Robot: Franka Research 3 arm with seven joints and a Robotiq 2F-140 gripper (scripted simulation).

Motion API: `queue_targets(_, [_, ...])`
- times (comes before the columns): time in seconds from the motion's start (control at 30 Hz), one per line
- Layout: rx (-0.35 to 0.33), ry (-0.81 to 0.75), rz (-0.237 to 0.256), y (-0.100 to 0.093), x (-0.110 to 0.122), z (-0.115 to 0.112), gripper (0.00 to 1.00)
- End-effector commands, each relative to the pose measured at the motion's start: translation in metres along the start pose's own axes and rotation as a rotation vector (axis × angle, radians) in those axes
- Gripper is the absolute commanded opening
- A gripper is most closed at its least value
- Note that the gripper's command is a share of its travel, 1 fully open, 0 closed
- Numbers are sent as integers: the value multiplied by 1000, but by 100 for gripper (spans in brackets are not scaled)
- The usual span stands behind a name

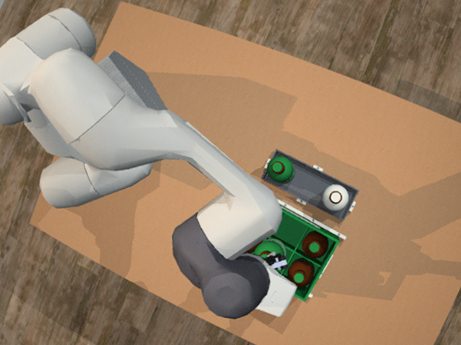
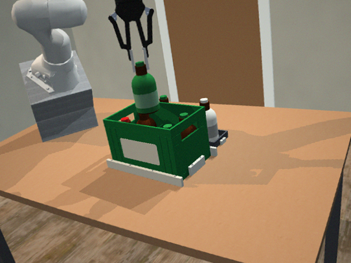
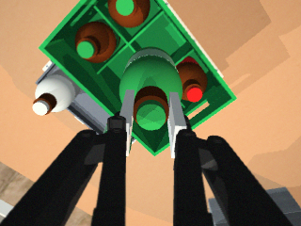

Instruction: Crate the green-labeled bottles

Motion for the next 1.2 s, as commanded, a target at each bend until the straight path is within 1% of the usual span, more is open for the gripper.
queue_targets(0.0, [11, -20, 5, -3, 2, 7, 0])
queue_targets(0.6, [11, -20, 5, -3, 9, 19, 0])
queue_targets(1.17, [11, -20, 5, -3, 11, 22, 0])
Point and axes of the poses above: the point where the finger pads meet when closed, its own y axis out along the fingers, its own x axis across the jaws, z = x × y, the point moved 4 cm from there along -y, back along the fingers, and after that the axes turned 9 degrees about y, right-handed, at the moved point
